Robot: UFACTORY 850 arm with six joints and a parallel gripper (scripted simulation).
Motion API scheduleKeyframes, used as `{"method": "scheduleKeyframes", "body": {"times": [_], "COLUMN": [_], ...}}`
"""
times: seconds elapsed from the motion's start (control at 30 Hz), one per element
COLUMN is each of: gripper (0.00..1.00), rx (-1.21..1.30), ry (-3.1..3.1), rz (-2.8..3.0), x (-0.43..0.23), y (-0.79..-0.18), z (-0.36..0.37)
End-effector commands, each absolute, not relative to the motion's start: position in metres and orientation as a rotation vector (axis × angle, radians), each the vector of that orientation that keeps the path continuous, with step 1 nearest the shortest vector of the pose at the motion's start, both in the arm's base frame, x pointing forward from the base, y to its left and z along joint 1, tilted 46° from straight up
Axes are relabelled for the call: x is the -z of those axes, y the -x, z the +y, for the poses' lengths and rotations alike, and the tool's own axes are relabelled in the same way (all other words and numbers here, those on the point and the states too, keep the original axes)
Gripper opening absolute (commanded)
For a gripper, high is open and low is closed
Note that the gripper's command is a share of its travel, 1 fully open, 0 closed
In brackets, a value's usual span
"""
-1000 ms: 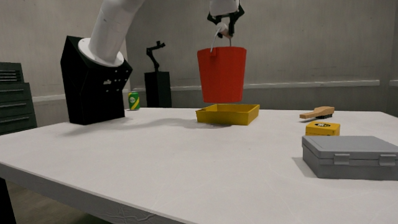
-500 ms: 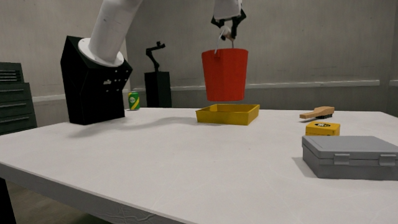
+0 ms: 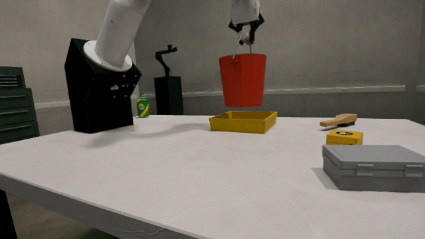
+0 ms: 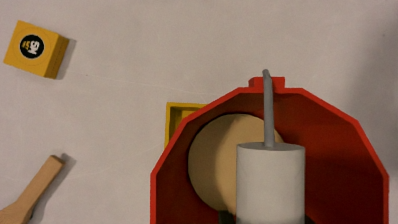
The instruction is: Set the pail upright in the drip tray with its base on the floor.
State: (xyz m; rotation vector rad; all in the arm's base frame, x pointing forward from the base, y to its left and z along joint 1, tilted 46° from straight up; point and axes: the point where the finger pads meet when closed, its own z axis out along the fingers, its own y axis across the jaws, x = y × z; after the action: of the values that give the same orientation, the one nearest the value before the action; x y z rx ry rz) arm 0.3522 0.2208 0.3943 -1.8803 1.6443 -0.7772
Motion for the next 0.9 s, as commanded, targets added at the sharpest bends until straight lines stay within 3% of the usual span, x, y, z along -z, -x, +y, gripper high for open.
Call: {"method": "scheduleKeyframes", "body": {"times": [0.0,0.87], "gripper": [0.0,0.0], "rx": [0.778,0.778], "ry": [1.879,1.879], "rz": [1.644,1.644], "x": [-0.394,-0.392], "y": [-0.351,-0.349], "z": [0.228,0.247]}}
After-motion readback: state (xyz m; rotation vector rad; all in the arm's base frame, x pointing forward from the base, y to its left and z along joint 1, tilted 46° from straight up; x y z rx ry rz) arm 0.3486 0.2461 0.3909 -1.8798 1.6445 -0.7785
